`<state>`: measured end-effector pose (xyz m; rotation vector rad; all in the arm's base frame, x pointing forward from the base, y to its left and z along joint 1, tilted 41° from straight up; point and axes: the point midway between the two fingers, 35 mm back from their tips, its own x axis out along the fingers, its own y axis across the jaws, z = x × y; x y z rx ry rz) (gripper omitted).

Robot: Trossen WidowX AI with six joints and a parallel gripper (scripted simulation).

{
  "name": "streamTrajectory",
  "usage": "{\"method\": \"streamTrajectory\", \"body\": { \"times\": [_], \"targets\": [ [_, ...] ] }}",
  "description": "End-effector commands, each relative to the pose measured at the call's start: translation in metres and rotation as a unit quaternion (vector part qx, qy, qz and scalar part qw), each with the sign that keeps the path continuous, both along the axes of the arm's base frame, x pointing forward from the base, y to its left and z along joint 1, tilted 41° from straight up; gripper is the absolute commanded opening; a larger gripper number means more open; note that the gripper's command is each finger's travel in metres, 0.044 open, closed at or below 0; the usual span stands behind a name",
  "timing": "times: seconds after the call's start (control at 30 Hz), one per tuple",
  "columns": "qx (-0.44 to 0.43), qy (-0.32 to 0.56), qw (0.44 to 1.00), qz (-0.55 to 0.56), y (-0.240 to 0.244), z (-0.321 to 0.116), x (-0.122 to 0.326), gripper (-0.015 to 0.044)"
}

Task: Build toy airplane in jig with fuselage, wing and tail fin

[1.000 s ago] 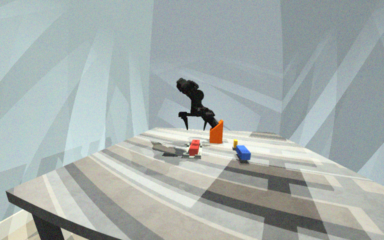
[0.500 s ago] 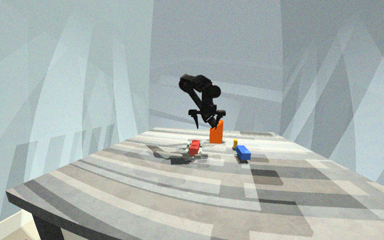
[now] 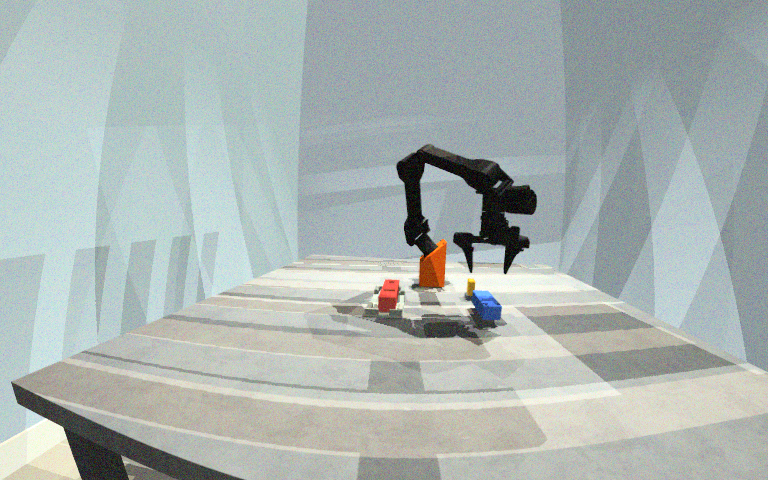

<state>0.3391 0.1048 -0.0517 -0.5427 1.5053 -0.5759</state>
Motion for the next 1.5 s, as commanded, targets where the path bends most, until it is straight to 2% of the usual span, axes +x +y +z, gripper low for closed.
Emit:
{"method": "streamTrajectory", "body": {
  "times": [0.0, 0.43, 1.47],
  "targets": [
    [0.005, -0.012, 1.0, -0.012, -0.001, 0.001, 0.006, 0.044],
    [0.004, -0.012, 1.0, -0.012, -0.033, -0.036, 0.005, 0.044],
    [0.003, -0.012, 1.0, -0.012, -0.062, -0.07, 0.005, 0.044]
  ]
}}
